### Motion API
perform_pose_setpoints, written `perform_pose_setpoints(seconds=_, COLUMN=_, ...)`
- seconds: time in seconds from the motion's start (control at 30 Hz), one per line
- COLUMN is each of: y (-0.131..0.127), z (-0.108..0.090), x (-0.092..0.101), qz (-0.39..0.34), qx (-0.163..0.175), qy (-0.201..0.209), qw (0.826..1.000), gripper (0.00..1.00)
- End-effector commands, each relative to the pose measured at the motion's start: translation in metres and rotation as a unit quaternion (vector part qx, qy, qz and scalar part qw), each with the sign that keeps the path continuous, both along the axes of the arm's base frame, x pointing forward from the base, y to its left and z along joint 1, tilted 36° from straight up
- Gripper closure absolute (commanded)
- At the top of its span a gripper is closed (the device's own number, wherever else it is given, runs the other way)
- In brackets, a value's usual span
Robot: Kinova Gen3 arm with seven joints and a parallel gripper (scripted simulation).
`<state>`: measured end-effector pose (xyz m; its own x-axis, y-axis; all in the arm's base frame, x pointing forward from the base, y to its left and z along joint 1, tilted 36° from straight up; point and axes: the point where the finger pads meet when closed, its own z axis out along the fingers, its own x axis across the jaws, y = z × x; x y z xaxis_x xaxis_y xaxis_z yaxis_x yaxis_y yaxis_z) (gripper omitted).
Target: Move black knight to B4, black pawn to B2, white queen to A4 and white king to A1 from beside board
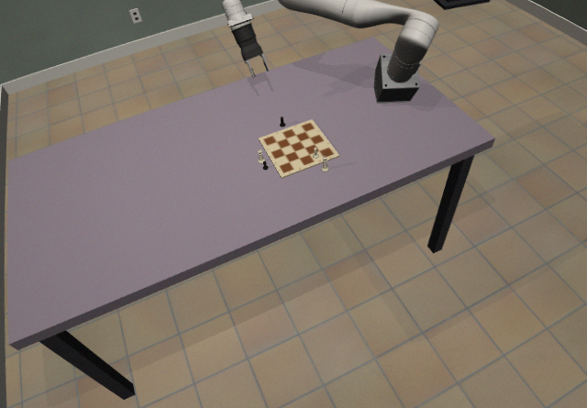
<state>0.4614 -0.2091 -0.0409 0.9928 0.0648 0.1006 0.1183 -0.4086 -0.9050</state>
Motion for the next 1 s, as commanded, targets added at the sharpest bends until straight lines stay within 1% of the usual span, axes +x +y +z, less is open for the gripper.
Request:
perform_pose_setpoints(seconds=0.0, y=-0.012, z=0.017, x=-0.001, qz=-0.006, qx=0.000, qy=-0.002, qw=1.000, gripper=0.00)
perform_pose_setpoints(seconds=0.1, y=-0.024, z=0.033, x=-0.005, qz=-0.010, qx=-0.001, qy=0.001, qw=1.000, gripper=0.00)
perform_pose_setpoints(seconds=0.2, y=-0.035, z=0.048, x=-0.009, qz=-0.012, qx=-0.005, qy=-0.008, qw=1.000, gripper=0.00)
perform_pose_setpoints(seconds=0.37, y=-0.043, z=0.061, x=-0.012, qz=-0.016, qx=-0.007, qy=-0.008, qw=1.000, gripper=0.00)
perform_pose_setpoints(seconds=0.63, y=-0.042, z=0.063, x=-0.011, qz=-0.014, qx=-0.007, qy=-0.009, qw=1.000, gripper=0.00)
perform_pose_setpoints(seconds=0.67, y=-0.042, z=0.058, x=-0.011, qz=-0.013, qx=-0.012, qy=-0.009, qw=1.000, gripper=0.00)
perform_pose_setpoints(seconds=0.7, y=-0.042, z=0.057, x=-0.011, qz=-0.013, qx=-0.012, qy=-0.009, qw=1.000, gripper=0.00)
perform_pose_setpoints(seconds=0.97, y=-0.041, z=0.057, x=-0.006, qz=-0.012, qx=-0.019, qy=-0.022, qw=0.999, gripper=0.00)
